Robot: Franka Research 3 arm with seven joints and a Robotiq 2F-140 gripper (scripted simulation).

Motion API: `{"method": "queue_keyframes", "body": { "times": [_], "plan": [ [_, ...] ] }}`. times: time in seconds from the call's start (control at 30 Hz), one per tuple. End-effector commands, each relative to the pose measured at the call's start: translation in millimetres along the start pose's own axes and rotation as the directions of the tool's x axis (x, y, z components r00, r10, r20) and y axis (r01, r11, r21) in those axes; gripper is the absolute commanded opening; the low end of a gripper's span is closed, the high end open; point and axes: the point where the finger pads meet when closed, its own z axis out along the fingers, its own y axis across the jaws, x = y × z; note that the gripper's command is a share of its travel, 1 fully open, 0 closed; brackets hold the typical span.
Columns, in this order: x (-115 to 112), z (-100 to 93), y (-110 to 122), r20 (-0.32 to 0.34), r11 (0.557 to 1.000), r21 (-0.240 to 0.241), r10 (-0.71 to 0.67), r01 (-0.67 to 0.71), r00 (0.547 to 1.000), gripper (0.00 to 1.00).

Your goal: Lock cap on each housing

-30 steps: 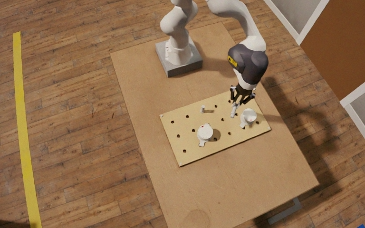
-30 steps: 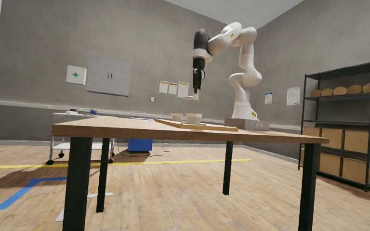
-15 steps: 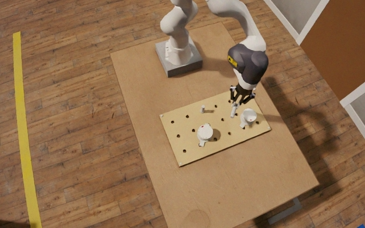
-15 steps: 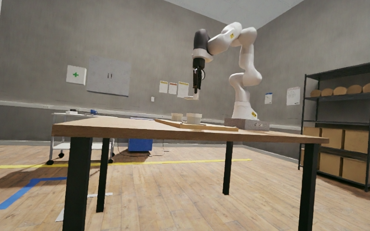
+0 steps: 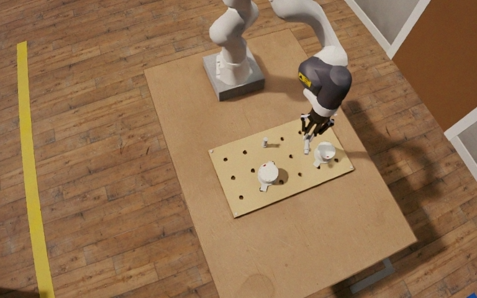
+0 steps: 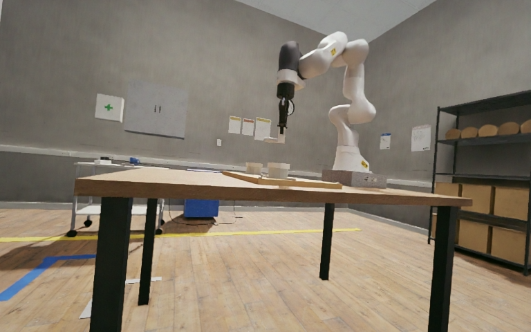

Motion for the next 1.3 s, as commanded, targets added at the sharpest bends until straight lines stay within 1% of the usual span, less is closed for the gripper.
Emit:
{"method": "queue_keyframes", "body": {
  "times": [0.0, 0.1, 0.17, 0.33, 0.73, 0.83, 1.0, 1.1, 1.23, 1.27],
  "plan": [
    [-2.3, -3.0, 0.9, -0.002, 0.980, -0.013, -0.197, 0.197, 0.980, 0.10],
    [-2.3, -3.0, 0.9, -0.001, 0.967, -0.013, -0.256, 0.256, 0.967, 0.10],
    [-2.3, -3.0, 0.9, -0.001, 0.967, -0.013, -0.256, 0.256, 0.967, 0.10],
    [-2.3, -3.0, 0.9, -0.001, 0.950, -0.013, -0.313, 0.313, 0.950, 0.10],
    [-2.3, -3.0, 0.9, 0.000, 0.943, -0.013, -0.334, 0.334, 0.943, 0.10],
    [-2.3, -3.0, 0.9, 0.000, 0.933, -0.013, -0.361, 0.361, 0.933, 0.10],
    [-2.3, -3.0, 0.9, 0.001, 0.896, -0.013, -0.444, 0.444, 0.896, 0.10],
    [-2.3, -3.0, 0.9, 0.002, 0.860, -0.013, -0.510, 0.510, 0.860, 0.10],
    [-2.3, -3.0, 0.9, 0.003, 0.801, -0.012, -0.599, 0.599, 0.801, 0.10],
    [-2.3, -3.0, 0.9, 0.003, 0.801, -0.012, -0.599, 0.599, 0.801, 0.10]
  ]
}}
